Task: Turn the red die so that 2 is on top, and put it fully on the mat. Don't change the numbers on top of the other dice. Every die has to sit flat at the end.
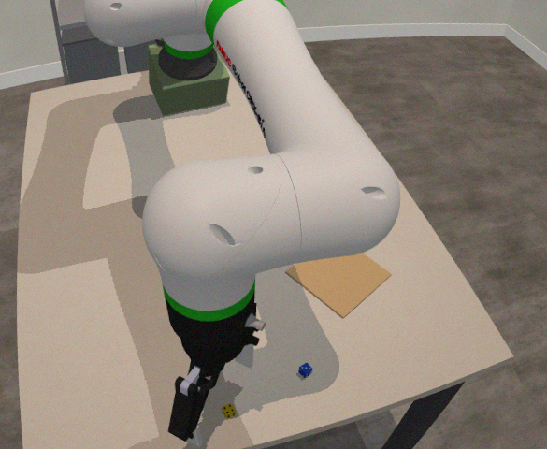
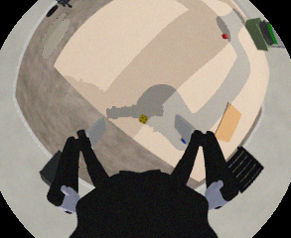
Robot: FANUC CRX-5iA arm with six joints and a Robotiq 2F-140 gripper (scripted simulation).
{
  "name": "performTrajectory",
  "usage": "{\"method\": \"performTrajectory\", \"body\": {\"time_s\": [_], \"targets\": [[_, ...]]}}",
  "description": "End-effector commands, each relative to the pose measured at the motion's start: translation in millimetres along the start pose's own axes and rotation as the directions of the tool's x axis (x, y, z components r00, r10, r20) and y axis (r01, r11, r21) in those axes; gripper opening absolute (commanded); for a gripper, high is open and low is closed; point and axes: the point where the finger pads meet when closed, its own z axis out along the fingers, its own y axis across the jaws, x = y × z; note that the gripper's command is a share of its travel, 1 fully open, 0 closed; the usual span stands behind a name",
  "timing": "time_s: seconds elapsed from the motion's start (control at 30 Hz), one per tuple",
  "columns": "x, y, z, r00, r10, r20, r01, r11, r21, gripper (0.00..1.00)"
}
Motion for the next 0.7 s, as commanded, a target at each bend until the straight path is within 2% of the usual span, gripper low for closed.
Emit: {"method": "performTrajectory", "body": {"time_s": [0.0, 0.33, 0.47, 0.67], "targets": [[-0.1, -0.2, -0.3, 1.000, 0.000, 0.000, 0.000, 1.000, 0.000, 1.00], [-6.3, 10.5, -0.3, 1.000, 0.000, 0.000, 0.000, 1.000, 0.000, 1.00], [-17.5, 29.9, -0.3, 1.000, 0.000, 0.000, 0.000, 1.000, 0.000, 1.00], [-43.7, 75.0, -0.3, 1.000, 0.000, 0.000, 0.000, 1.000, 0.000, 1.00]]}}
